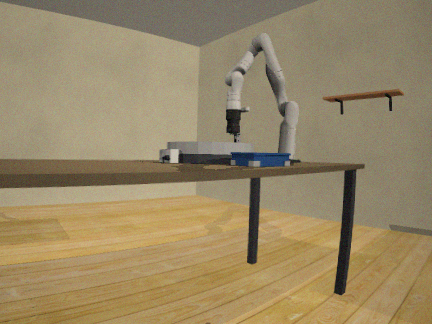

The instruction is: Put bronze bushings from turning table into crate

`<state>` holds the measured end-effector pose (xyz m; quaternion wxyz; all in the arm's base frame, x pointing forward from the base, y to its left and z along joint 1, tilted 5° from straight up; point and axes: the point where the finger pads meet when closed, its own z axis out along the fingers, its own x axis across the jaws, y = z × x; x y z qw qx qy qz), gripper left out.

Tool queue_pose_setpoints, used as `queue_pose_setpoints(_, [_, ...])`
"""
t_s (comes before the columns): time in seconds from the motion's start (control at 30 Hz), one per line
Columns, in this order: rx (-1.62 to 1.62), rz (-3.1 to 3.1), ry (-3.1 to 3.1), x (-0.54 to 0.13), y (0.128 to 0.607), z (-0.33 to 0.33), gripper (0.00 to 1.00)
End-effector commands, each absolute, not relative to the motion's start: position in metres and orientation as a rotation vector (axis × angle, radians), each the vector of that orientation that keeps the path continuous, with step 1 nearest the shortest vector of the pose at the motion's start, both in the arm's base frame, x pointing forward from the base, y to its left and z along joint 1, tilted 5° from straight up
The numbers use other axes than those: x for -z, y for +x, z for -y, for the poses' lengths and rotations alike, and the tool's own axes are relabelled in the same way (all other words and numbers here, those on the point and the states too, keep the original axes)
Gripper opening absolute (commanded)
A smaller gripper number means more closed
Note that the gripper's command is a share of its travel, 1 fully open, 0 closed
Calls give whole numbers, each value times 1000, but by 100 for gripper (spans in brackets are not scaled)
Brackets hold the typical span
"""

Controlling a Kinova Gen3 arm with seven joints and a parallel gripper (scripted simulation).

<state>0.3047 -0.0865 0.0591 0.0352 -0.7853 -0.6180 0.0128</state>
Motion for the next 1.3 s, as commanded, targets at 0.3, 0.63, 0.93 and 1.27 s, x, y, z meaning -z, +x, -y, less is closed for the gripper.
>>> queue_pose_setpoints(0.3, [-42,1898,-2411,-55,304,86,40])
queue_pose_setpoints(0.63, [-42,1898,-2410,-51,304,86,40])
queue_pose_setpoints(0.93, [-42,1898,-2410,-46,303,85,40])
queue_pose_setpoints(1.27, [-42,1898,-2410,-45,303,85,40])
